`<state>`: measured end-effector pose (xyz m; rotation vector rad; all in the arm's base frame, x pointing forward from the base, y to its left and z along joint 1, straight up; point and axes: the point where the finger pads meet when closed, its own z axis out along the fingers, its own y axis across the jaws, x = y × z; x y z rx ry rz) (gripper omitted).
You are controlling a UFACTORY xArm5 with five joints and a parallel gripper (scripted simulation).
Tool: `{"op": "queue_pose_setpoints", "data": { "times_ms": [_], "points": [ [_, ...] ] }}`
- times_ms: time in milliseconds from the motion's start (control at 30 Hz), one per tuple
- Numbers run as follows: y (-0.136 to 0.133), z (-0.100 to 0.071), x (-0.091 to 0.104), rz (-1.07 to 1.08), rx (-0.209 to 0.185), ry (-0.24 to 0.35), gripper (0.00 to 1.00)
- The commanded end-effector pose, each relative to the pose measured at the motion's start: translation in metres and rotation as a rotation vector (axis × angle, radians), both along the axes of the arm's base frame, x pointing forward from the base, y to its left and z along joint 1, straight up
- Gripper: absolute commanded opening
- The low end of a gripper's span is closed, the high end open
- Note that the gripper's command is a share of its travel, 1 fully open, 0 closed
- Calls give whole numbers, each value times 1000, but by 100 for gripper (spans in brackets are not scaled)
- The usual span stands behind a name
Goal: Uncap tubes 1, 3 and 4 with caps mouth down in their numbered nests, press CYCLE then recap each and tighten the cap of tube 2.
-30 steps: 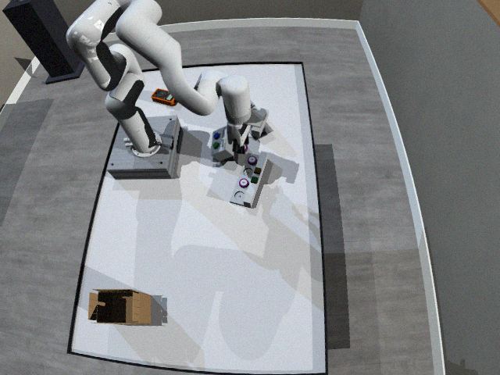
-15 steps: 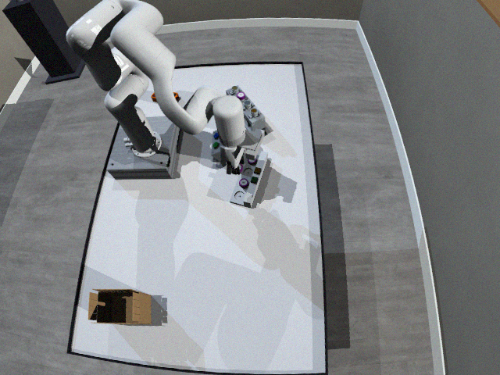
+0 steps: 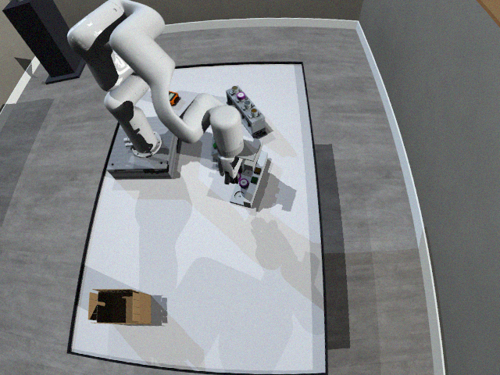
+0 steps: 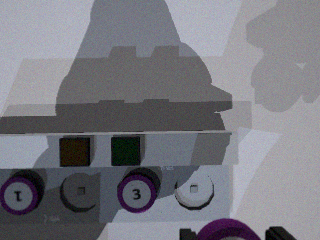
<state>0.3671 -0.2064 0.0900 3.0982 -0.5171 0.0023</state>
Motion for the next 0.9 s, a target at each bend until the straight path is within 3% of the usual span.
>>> {"op": "queue_pose_setpoints", "data": {
  "times_ms": [0, 167, 233, 733, 867],
  "points": [
    [-1, -13, 1, 0, 5, -5, 0],
    [-1, -38, 1, 0, 5, -5, 0],
    [-1, -38, 1, 0, 5, -5, 0],
    [-1, -114, 3, 0, 5, -5, 0],
    [-1, -124, 3, 0, 5, -5, 0]
  ]
}}
